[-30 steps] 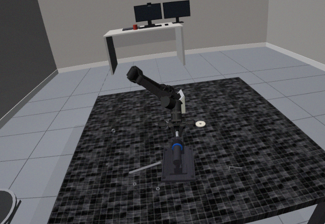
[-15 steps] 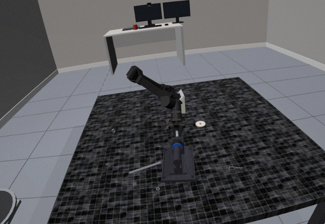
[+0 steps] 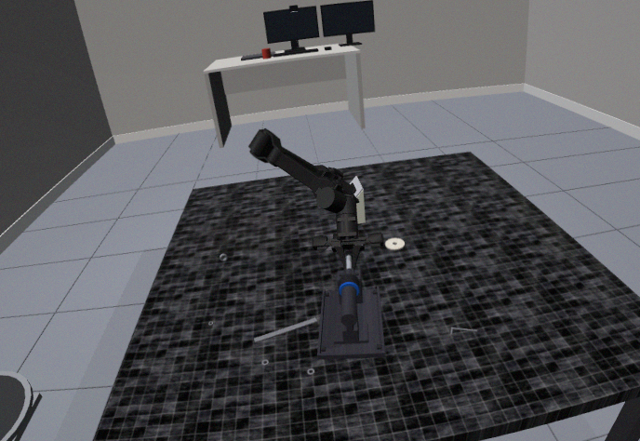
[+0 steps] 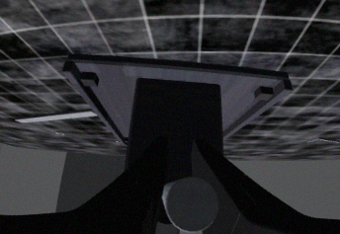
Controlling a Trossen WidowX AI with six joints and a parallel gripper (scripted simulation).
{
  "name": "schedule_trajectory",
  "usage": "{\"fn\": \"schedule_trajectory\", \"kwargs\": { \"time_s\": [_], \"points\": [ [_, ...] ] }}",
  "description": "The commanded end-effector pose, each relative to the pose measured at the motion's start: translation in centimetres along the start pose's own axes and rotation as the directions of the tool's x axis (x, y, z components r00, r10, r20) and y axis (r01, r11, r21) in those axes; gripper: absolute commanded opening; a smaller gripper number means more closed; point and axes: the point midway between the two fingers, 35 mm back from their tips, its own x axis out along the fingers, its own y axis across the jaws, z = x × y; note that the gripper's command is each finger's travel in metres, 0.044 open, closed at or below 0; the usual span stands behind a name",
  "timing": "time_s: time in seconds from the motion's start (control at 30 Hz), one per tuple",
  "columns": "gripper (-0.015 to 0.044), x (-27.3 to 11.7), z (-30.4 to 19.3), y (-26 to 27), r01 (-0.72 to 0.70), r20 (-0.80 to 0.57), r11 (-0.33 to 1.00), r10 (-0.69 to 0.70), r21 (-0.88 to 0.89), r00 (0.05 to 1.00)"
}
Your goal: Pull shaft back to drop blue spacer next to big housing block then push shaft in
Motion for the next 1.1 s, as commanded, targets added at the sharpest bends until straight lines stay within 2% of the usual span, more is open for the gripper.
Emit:
{"fn": "schedule_trajectory", "kwargs": {
  "time_s": [0.0, 1.07],
  "points": [
    [0.0, -0.04, 0.02, 0.03, -0.001, 0.0, 1.0, 0.001, 0.002, 1.0],
    [0.0, -0.29, 0.28, 0.03, -0.001, 0.0, 1.0, 0.001, 0.002, 1.0]
  ]
}}
